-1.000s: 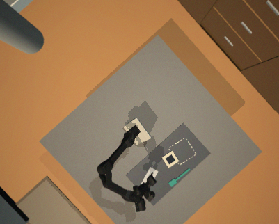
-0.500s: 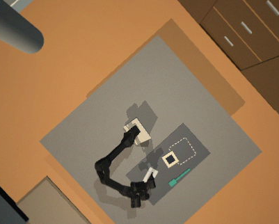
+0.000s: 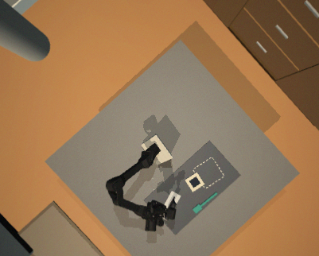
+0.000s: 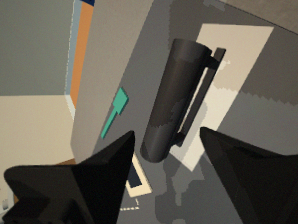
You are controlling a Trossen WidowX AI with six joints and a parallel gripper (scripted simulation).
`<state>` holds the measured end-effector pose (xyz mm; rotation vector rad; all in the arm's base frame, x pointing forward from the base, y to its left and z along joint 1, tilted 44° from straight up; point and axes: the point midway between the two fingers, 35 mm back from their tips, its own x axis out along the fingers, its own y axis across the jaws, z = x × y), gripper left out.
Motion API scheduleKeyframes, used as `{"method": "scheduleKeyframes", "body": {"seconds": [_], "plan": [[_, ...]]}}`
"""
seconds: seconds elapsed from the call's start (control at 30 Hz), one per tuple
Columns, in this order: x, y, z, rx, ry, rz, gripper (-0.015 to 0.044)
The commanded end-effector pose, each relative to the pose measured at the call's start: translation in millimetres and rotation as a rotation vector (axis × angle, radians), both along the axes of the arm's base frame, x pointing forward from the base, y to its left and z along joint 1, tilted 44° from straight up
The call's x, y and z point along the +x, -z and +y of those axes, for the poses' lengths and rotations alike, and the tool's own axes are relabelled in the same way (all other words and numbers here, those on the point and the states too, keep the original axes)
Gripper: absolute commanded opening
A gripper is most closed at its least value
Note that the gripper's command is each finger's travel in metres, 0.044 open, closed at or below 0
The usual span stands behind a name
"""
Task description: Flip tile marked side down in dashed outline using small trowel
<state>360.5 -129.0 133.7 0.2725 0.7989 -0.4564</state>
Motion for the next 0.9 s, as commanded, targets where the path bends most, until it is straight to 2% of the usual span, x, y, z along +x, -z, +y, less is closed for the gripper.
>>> {"method": "scheduleKeyframes", "body": {"seconds": [0.0,0.27,0.87], "plan": [[-3,2,0,0.082,0.068,-0.069,0.0300],[-9,3,0,0.234,0.190,-0.196,0.0300],[6,15,-5,0.238,0.192,-0.199,0.0300]]}}
